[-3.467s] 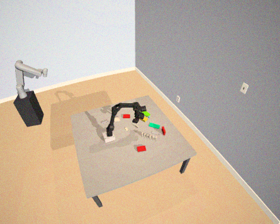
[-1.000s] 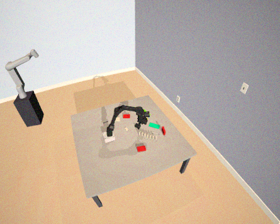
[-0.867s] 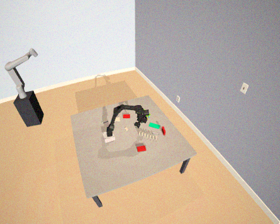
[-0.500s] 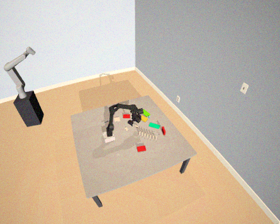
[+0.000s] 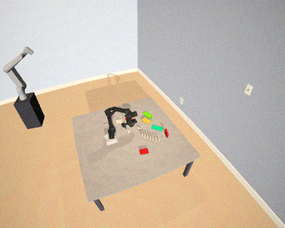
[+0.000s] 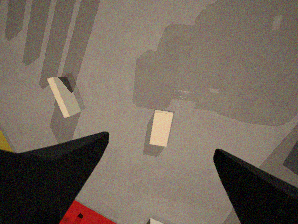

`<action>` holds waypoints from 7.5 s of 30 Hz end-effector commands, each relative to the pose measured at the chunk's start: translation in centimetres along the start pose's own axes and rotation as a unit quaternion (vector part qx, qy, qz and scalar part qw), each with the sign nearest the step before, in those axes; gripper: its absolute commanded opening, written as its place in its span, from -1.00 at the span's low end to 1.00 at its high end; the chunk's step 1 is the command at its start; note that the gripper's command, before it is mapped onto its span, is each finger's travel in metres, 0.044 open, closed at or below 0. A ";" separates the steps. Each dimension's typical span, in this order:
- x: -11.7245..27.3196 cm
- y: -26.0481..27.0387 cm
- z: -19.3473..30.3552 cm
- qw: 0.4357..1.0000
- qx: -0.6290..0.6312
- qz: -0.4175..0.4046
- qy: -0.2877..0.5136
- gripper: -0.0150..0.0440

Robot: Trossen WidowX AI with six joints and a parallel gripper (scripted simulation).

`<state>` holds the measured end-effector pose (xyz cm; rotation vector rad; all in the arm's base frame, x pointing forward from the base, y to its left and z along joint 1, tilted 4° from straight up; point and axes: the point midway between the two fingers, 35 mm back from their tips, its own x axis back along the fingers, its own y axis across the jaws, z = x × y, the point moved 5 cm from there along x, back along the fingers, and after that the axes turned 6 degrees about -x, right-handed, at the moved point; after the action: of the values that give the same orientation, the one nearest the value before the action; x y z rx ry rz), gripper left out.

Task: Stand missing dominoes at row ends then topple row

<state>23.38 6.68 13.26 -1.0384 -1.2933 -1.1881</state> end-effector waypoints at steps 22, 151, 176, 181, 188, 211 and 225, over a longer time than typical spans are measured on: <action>-8.0 -0.5 -0.3 1.000 -0.007 -0.001 -0.002 1.00; 1.6 3.3 7.3 0.313 0.885 -0.345 0.001 -0.13; 0.0 1.4 3.3 0.253 0.781 -0.570 -0.044 -0.13; -0.1 0.2 2.6 0.228 0.763 -0.602 -0.056 -0.13; -0.3 -1.5 1.7 0.196 0.744 -0.635 -0.070 -0.13; 0.0 -3.3 1.1 0.161 0.724 -0.666 -0.076 -0.13; -2.0 -2.6 1.1 0.163 0.726 -0.665 -0.069 -0.13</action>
<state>20.64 7.43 11.78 1.9610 -2.3860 -0.0059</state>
